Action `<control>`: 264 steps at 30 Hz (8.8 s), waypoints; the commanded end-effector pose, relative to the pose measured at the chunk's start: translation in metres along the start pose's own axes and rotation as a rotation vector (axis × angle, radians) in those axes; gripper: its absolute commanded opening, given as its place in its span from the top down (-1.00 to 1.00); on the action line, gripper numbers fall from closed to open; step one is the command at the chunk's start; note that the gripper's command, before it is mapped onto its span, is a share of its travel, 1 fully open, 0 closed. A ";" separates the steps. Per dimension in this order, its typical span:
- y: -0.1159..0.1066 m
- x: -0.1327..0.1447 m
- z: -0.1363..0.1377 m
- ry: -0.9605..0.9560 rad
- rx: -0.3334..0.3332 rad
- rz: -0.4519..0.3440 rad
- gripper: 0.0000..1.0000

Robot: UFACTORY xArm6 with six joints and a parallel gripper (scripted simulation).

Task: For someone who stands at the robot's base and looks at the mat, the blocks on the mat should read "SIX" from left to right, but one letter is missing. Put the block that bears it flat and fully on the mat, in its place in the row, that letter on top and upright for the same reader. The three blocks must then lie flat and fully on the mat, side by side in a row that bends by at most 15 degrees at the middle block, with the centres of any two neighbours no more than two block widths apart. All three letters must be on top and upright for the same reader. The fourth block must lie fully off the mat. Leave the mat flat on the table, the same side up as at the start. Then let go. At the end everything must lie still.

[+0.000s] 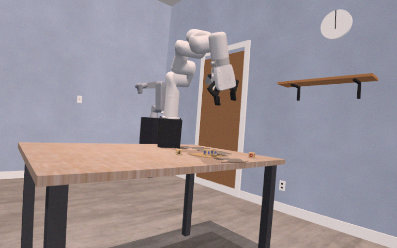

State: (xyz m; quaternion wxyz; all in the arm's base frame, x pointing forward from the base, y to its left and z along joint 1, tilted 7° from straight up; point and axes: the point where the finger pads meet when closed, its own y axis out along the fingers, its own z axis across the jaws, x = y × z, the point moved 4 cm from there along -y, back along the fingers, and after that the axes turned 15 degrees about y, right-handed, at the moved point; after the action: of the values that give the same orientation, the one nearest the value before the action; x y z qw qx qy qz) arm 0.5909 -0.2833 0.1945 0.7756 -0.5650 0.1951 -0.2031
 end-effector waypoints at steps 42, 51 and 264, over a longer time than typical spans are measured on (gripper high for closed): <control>0.265 -0.183 0.236 0.720 -0.165 0.531 -1.00; 0.265 -0.183 0.236 0.720 -0.165 0.531 -1.00; 0.143 -0.225 -0.170 0.720 -0.165 0.531 -1.00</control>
State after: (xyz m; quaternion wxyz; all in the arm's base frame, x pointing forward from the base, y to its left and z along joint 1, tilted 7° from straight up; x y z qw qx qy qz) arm 0.3235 -0.2577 0.0241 0.6356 -0.4482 0.6071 -0.1632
